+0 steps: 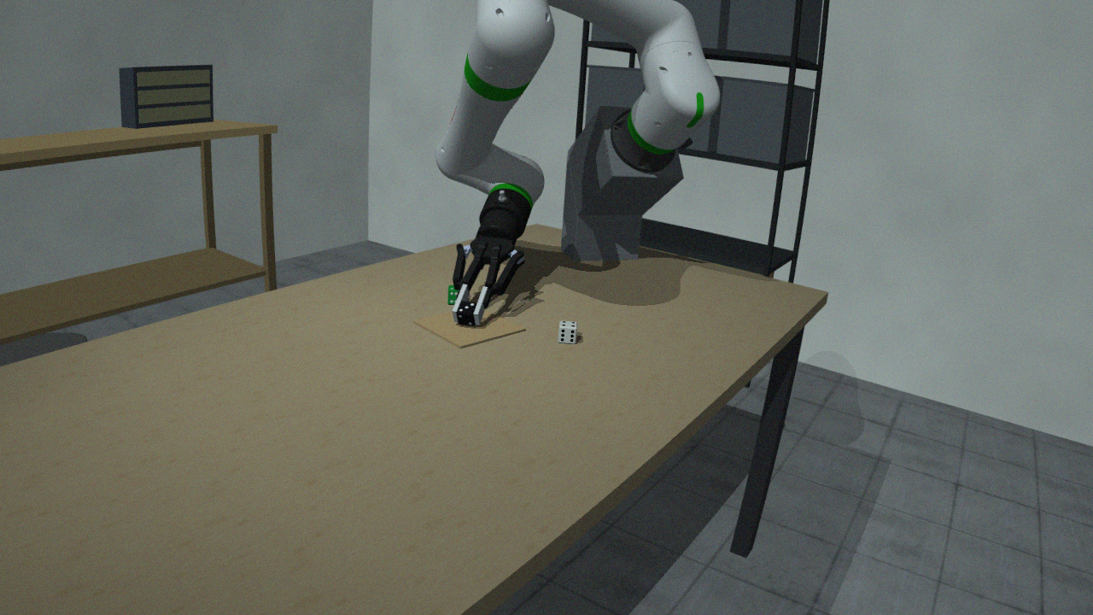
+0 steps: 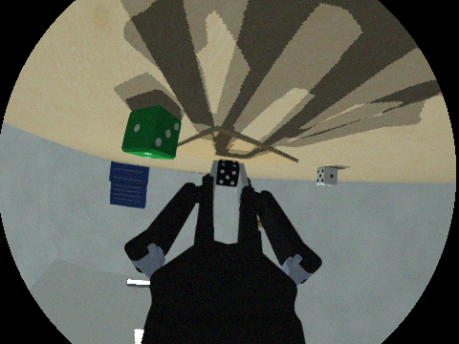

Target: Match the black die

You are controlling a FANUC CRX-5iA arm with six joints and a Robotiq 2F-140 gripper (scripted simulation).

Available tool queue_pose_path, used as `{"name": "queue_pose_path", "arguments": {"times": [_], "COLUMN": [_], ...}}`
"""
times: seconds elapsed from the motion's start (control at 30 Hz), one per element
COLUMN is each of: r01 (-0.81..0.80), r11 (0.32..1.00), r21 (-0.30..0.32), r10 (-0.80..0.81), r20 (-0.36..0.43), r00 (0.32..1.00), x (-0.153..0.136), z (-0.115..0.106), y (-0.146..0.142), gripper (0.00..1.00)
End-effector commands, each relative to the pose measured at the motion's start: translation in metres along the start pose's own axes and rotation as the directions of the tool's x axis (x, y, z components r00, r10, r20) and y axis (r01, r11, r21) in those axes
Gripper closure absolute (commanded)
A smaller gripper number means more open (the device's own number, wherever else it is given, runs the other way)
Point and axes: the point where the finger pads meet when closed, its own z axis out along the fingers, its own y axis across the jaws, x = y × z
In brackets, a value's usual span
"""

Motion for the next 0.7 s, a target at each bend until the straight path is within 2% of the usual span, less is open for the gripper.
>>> {"name": "queue_pose_path", "arguments": {"times": [0.0,0.67], "r01": [0.000,0.000], "r11": [1.000,1.000], "r21": [0.000,0.000], "r10": [0.000,0.000], "r20": [0.000,0.000], "r00": [1.000,1.000], "x": [0.0020,0.0037], "z": [0.0009,0.0018], "y": [-0.0001,-0.0001], "gripper": [0.84,0.84]}}
